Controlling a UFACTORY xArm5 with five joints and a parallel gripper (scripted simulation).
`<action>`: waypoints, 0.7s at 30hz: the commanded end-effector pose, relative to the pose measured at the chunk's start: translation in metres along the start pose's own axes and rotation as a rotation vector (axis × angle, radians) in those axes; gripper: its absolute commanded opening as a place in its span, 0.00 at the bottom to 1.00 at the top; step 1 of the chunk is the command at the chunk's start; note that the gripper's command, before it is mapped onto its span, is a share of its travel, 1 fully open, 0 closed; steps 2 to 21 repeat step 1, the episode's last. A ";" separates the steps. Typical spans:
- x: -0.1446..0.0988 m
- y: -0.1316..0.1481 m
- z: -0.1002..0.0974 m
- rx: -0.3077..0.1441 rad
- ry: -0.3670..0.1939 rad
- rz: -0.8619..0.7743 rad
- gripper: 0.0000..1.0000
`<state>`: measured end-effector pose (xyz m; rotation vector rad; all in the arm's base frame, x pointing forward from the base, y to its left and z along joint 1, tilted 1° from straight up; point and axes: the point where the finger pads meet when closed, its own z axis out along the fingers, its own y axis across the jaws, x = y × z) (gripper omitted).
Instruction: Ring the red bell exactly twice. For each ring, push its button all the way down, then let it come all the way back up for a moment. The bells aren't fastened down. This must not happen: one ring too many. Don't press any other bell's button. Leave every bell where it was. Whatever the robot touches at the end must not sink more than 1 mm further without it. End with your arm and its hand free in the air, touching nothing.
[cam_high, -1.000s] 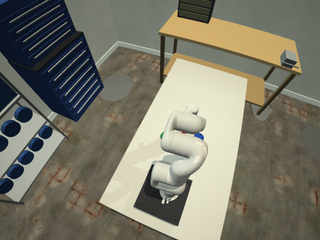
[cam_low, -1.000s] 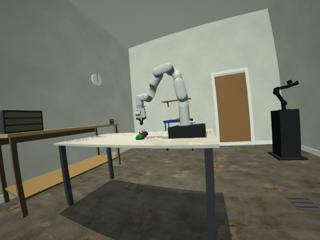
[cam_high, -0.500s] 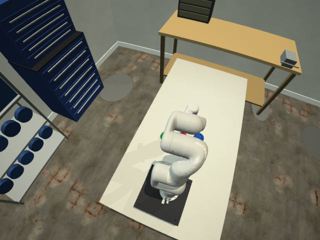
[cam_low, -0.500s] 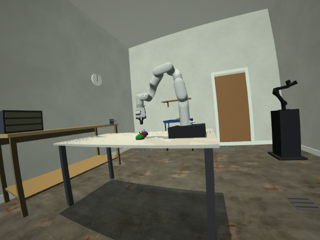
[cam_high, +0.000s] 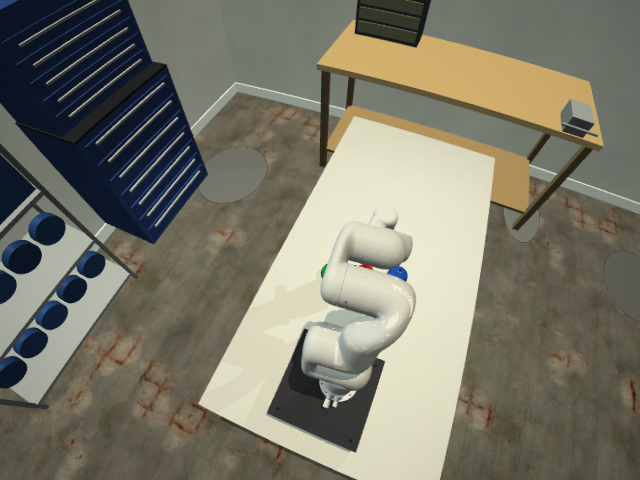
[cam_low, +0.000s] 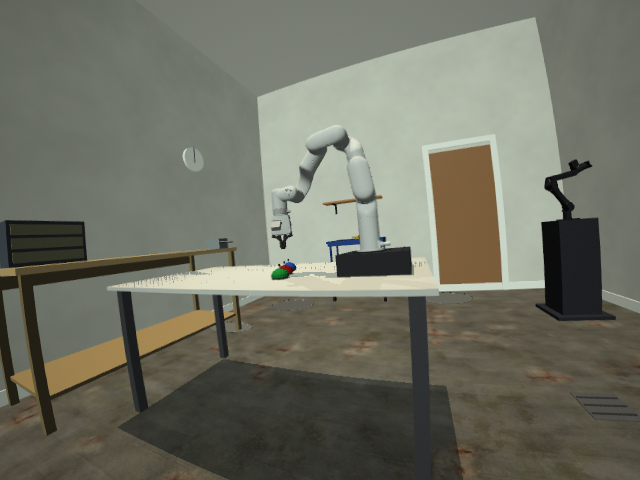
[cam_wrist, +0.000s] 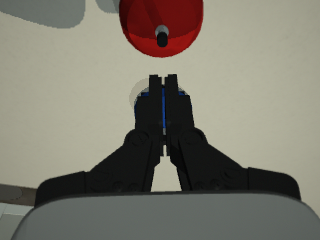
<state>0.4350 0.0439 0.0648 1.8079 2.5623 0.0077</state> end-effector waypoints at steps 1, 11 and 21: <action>0.000 0.001 -0.001 -0.004 -0.001 0.000 0.00; 0.000 0.001 -0.001 -0.004 -0.001 0.000 0.00; 0.000 0.001 -0.001 -0.004 -0.001 0.000 0.00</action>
